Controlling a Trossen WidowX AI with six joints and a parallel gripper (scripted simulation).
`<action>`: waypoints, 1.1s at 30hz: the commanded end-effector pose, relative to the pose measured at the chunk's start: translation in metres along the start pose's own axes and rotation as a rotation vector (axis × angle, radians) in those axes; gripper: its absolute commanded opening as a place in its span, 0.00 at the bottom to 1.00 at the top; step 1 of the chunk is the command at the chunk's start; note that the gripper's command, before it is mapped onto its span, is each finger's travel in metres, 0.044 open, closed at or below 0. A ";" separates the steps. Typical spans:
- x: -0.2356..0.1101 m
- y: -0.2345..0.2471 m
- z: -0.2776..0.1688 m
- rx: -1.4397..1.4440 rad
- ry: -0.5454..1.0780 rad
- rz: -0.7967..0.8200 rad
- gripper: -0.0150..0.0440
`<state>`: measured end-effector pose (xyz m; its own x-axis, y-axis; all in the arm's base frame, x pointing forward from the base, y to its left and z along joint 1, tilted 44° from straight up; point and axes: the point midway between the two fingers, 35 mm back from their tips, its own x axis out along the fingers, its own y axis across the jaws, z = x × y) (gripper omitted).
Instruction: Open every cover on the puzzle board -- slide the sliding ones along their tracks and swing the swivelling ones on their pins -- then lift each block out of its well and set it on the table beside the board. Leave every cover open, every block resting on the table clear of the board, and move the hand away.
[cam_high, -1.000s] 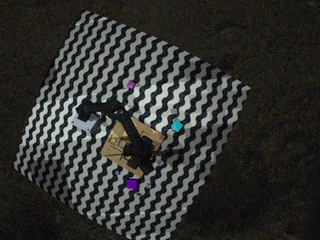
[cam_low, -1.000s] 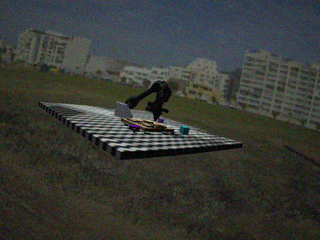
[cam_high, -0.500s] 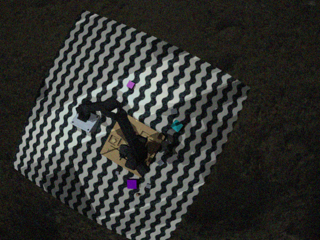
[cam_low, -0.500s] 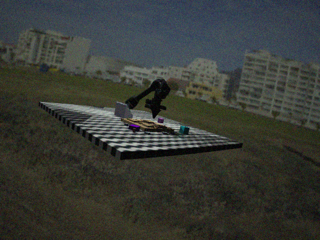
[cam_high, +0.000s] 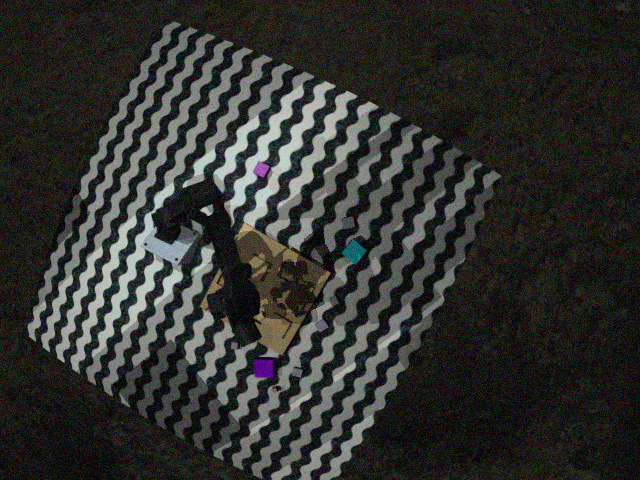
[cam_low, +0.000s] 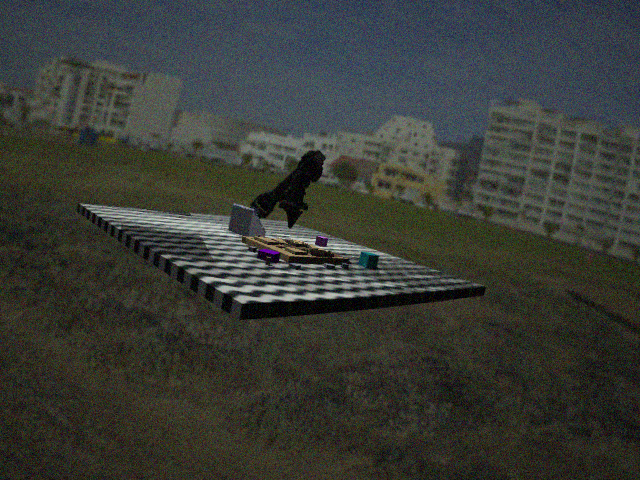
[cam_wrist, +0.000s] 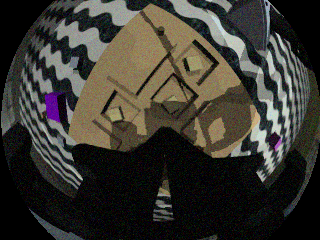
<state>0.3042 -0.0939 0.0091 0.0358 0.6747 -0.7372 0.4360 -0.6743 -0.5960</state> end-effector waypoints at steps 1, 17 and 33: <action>0.002 -0.009 0.022 -0.111 -0.008 -0.008 0.25; 0.006 -0.028 0.063 -1.186 0.000 -0.017 0.25; 0.007 -0.035 0.073 -1.989 0.011 -0.018 0.25</action>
<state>0.2373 -0.0941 0.0049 0.0428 0.6748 -0.7368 0.8624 0.3474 0.3683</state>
